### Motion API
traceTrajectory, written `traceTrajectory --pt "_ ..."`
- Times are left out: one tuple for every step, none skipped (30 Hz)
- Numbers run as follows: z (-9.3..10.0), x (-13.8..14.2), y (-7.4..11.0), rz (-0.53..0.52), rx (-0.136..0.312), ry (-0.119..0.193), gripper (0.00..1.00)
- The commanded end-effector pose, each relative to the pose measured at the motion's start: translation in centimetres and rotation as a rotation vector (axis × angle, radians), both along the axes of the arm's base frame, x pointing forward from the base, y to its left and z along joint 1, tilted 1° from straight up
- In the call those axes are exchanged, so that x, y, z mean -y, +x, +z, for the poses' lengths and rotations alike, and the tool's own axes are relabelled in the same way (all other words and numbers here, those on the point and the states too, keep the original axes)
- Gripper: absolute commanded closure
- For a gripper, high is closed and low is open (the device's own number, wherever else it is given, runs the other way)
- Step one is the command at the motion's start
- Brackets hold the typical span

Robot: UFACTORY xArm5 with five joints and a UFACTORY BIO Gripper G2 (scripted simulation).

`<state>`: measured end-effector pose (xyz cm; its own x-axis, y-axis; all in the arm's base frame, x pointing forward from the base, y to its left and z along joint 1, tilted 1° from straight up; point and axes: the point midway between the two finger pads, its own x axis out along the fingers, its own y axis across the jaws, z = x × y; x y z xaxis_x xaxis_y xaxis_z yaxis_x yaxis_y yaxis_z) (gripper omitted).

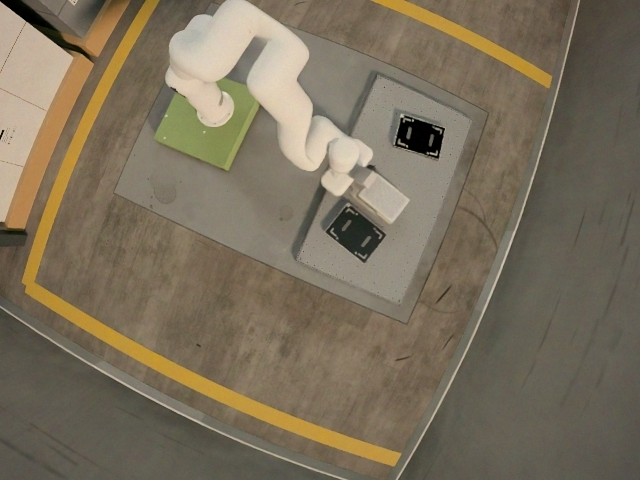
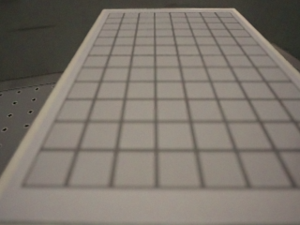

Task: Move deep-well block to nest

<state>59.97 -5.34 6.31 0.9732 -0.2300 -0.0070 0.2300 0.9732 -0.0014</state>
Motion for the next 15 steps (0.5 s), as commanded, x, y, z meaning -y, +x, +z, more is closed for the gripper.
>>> traceTrajectory --pt "0.2 0.8 0.0 0.002 0.004 -0.011 1.0" --pt "0.2 1.1 0.0 0.002 0.004 -0.011 1.0" --pt "0.2 1.5 -0.1 0.002 0.004 -0.012 1.0" --pt "0.2 1.8 -0.2 0.002 0.004 -0.012 1.0" --pt "0.2 2.1 -0.2 0.002 0.004 -0.012 1.0" --pt "0.2 2.5 -0.3 0.002 0.004 -0.012 1.0" --pt "0.2 2.8 -0.3 0.002 0.004 -0.012 1.0" --pt "0.2 3.1 -0.4 0.002 0.004 -0.012 1.0" --pt "0.2 3.4 -0.4 0.002 0.004 -0.012 1.0" --pt "0.2 3.8 -0.5 0.002 0.004 -0.012 1.0" --pt "0.2 4.1 -0.5 0.002 0.004 -0.012 1.0" --pt "0.2 4.4 -0.6 0.002 0.004 -0.012 1.0" --pt "0.3 4.8 -0.6 0.002 0.004 -0.012 1.0" --pt "0.3 5.1 -0.7 0.002 0.004 -0.012 1.0" --pt "0.3 5.1 -0.7 0.002 0.004 -0.012 1.0"
